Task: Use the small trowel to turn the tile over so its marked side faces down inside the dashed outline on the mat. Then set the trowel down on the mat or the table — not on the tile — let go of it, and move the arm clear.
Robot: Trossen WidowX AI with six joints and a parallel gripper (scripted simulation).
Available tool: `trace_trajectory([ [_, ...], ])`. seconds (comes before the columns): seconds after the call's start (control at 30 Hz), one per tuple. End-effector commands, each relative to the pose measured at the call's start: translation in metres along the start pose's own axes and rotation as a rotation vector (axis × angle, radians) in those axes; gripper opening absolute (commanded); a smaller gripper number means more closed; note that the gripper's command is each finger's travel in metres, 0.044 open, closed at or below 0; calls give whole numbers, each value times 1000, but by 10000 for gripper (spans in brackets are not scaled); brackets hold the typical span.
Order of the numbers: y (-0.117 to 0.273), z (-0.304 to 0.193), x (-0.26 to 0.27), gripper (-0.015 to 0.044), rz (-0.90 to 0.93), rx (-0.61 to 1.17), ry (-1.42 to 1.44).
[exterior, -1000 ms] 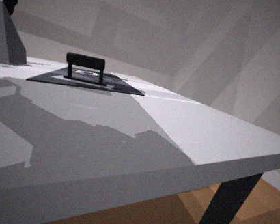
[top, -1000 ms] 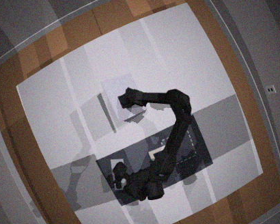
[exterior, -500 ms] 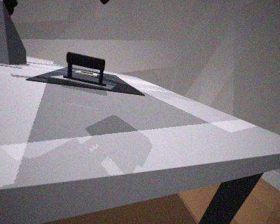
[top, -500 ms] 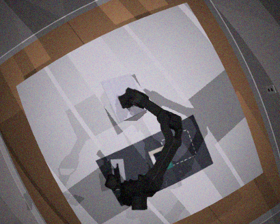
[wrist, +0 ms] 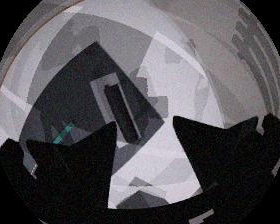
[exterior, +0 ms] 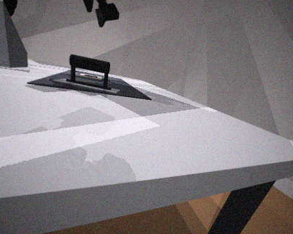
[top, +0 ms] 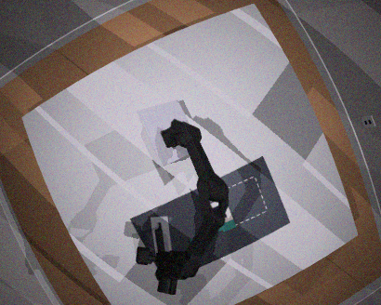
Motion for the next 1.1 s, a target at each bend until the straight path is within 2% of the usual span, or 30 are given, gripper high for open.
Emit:
trace_trajectory([
  [0.0,-19,5,-2,270,78,42,72],
  [0.4,-91,7,-9,270,364,142,260],
  [1.07,-110,5,-3,270,369,142,262],
])
Point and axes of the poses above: the point midway between the two fingers, 35 mm back from their tips, its own y axis back along the fingers, its own x axis across the jaws, z = x × y, the point moved 8 cm from there along y, back along the fingers, and after that the axes turned 8 degrees about y, right-handed, at the moved point
